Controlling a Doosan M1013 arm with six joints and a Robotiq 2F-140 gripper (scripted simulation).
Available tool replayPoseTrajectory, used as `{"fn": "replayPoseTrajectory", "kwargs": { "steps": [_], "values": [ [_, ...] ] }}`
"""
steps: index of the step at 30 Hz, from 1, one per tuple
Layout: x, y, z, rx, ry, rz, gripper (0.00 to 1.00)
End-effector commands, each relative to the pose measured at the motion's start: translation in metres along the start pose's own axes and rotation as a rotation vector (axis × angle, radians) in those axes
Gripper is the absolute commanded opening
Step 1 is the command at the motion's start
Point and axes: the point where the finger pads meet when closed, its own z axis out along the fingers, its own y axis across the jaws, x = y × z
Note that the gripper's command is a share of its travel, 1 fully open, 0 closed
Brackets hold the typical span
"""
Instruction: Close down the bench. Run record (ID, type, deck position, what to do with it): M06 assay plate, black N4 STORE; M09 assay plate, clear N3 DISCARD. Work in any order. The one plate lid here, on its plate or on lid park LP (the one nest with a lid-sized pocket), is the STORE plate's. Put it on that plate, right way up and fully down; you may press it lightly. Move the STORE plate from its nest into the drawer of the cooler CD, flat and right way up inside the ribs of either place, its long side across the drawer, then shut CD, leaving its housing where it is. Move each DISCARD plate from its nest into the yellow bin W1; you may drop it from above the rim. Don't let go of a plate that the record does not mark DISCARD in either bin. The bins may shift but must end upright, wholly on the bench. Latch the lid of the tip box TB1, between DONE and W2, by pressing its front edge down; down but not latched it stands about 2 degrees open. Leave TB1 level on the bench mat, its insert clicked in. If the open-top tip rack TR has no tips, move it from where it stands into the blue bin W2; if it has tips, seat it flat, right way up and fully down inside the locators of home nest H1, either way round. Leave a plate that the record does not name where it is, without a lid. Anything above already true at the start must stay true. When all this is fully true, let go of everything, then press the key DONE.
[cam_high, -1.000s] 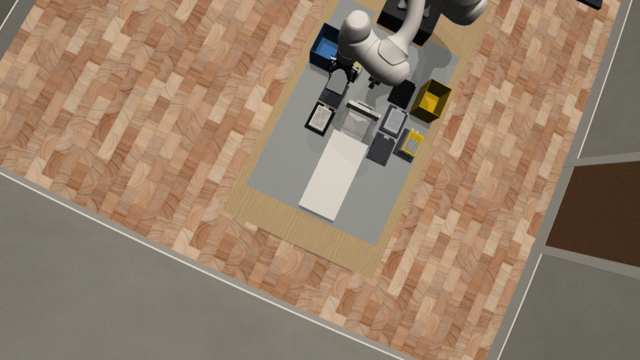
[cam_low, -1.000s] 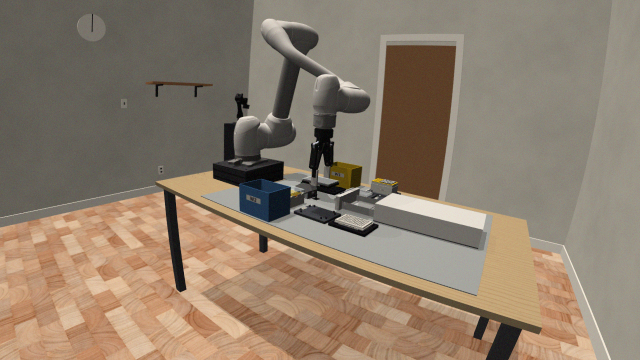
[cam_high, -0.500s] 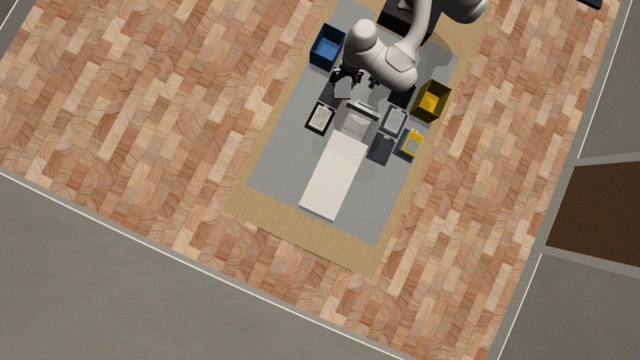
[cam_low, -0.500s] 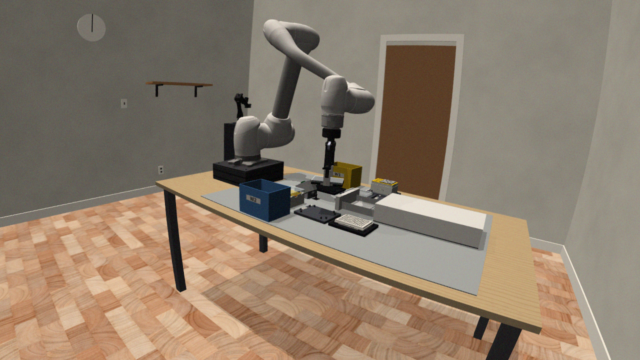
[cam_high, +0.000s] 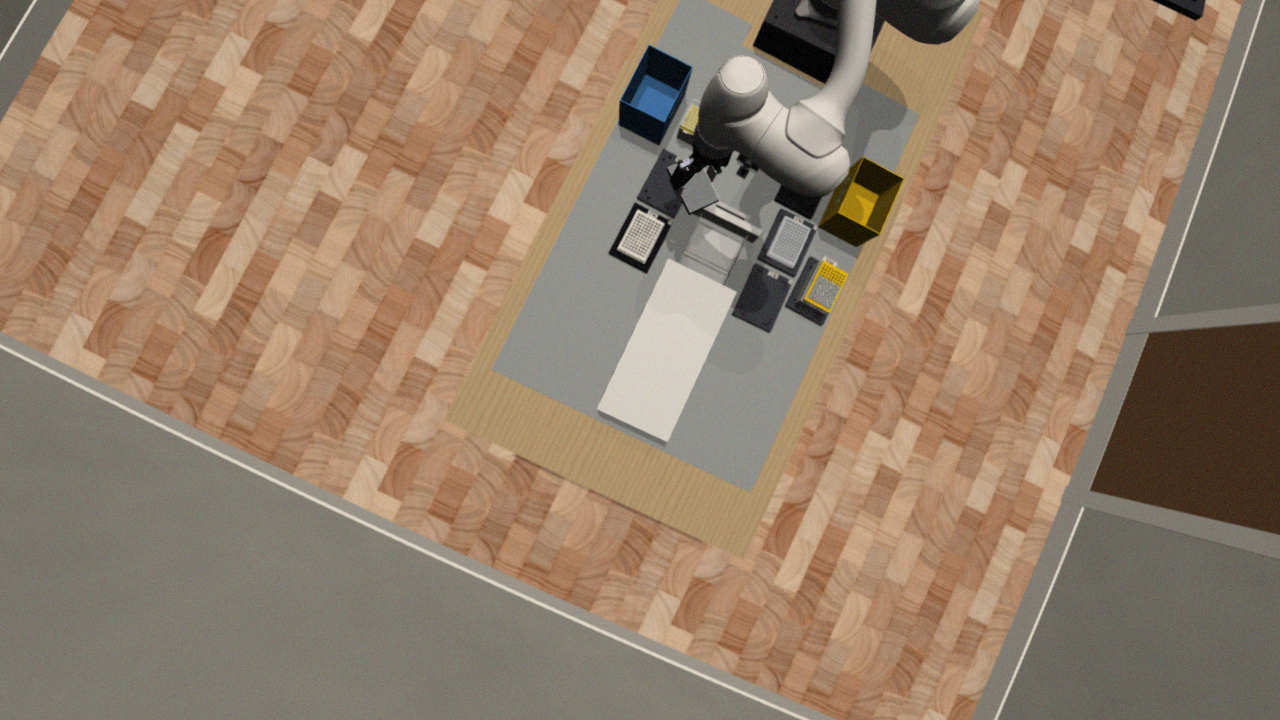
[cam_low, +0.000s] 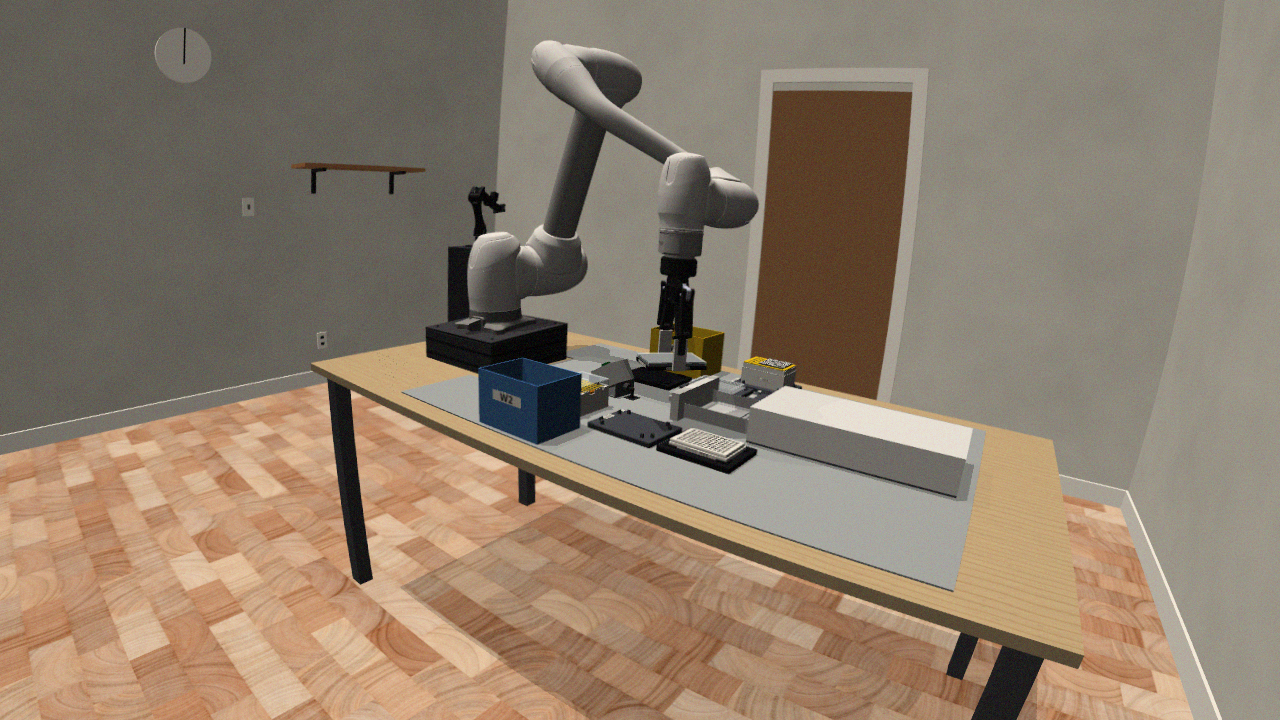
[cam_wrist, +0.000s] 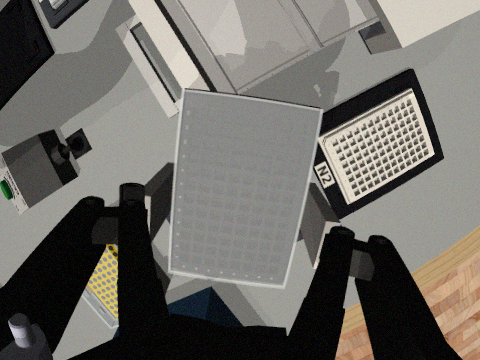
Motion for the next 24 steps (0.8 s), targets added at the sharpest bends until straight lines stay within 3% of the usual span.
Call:
{"fn": "replayPoseTrajectory", "kwargs": {
  "steps": [1, 13, 19, 24],
  "values": [
    [0.010, -0.001, 0.000, 0.005, 0.008, -0.129, 0.00],
    [0.041, -0.006, 0.000, 0.003, 0.009, -0.529, 0.00],
    [0.052, -0.008, -0.001, 0.003, 0.009, -0.662, 0.00],
    [0.065, -0.010, -0.001, 0.003, 0.009, -0.673, 0.00]
  ]
}}
